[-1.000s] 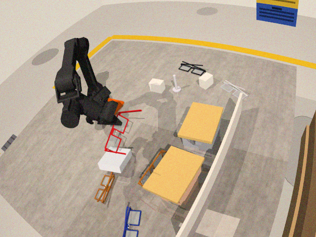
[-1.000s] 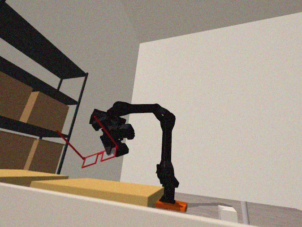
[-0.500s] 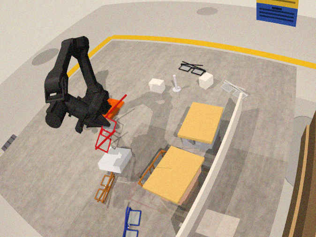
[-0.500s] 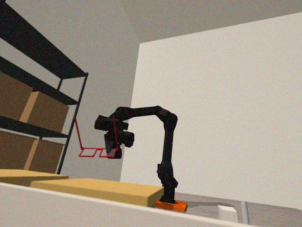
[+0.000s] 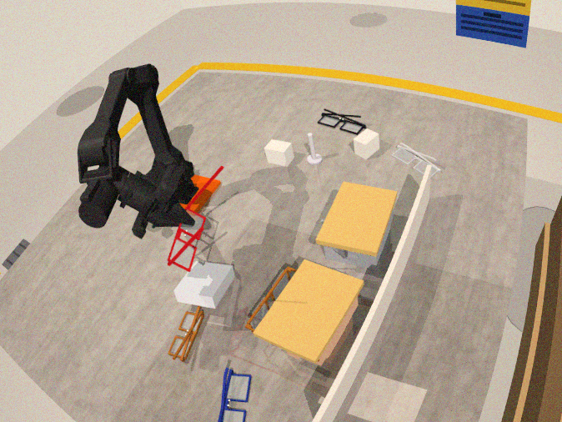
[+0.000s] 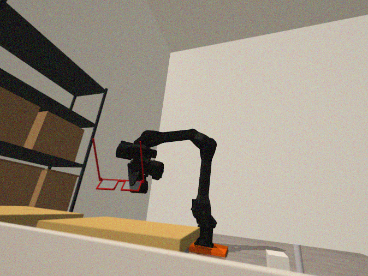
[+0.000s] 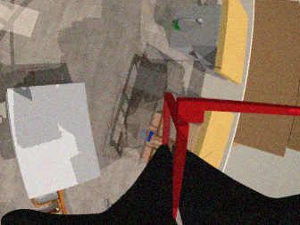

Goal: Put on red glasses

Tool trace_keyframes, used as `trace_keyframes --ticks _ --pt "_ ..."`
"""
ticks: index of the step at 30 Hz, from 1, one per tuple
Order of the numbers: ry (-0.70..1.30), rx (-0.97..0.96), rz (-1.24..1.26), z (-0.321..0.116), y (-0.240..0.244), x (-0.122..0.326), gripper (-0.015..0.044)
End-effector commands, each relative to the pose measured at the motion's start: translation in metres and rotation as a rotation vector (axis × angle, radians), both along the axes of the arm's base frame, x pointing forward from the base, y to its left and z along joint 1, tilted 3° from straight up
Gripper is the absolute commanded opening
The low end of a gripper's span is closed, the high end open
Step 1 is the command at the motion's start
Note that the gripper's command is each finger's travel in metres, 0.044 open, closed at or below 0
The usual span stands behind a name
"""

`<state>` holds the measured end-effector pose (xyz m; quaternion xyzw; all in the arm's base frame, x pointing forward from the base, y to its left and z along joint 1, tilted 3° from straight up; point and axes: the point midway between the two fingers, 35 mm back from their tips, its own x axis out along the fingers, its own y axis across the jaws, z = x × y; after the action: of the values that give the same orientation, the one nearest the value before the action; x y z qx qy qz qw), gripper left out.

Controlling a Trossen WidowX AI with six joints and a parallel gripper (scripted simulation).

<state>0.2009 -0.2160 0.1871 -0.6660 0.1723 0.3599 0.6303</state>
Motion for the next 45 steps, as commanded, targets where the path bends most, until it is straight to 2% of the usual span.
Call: trace_keyframes --ticks 1,10,27,45 --pt "0.002 0.002 -0.003 0.0 0.0 0.0 0.0" --pt "0.028 0.019 0.0 -0.002 0.005 0.004 0.0" --pt "0.296 0.12 0.005 -0.018 0.064 0.033 0.0" --pt "0.553 0.104 -0.046 -0.03 0.125 0.045 0.0"
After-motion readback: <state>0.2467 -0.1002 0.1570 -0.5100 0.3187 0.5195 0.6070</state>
